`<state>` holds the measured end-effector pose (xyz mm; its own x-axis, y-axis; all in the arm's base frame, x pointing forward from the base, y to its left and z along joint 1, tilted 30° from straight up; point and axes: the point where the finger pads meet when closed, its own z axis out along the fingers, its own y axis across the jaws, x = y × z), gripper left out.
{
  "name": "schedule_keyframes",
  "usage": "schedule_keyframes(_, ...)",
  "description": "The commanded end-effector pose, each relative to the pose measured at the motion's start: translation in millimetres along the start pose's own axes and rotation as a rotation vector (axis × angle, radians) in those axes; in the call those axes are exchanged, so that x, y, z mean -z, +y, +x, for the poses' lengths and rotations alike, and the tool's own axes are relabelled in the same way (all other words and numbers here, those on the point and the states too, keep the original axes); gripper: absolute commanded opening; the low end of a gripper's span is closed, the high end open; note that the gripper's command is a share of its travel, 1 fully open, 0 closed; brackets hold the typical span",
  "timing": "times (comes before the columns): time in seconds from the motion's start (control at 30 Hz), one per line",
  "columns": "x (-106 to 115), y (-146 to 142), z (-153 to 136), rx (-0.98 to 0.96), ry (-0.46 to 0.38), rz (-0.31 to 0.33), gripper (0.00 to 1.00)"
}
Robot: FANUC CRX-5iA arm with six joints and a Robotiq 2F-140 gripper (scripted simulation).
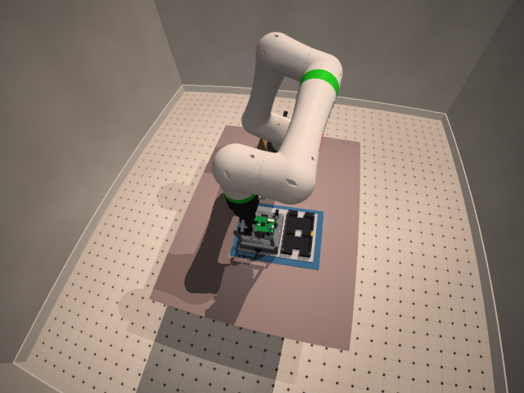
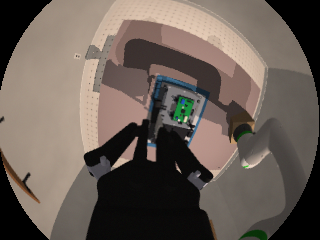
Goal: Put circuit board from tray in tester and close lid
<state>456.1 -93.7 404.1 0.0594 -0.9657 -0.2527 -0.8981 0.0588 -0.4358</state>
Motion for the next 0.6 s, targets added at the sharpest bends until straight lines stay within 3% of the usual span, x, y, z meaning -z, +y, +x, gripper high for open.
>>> schedule_keyframes(0.0,0.1,1.9,0.1,0.000,0.000,-0.001,0.00)
schedule_keyframes(0.57,2.1,15.9,0.1,0.000,0.000,-0.001,0.00)
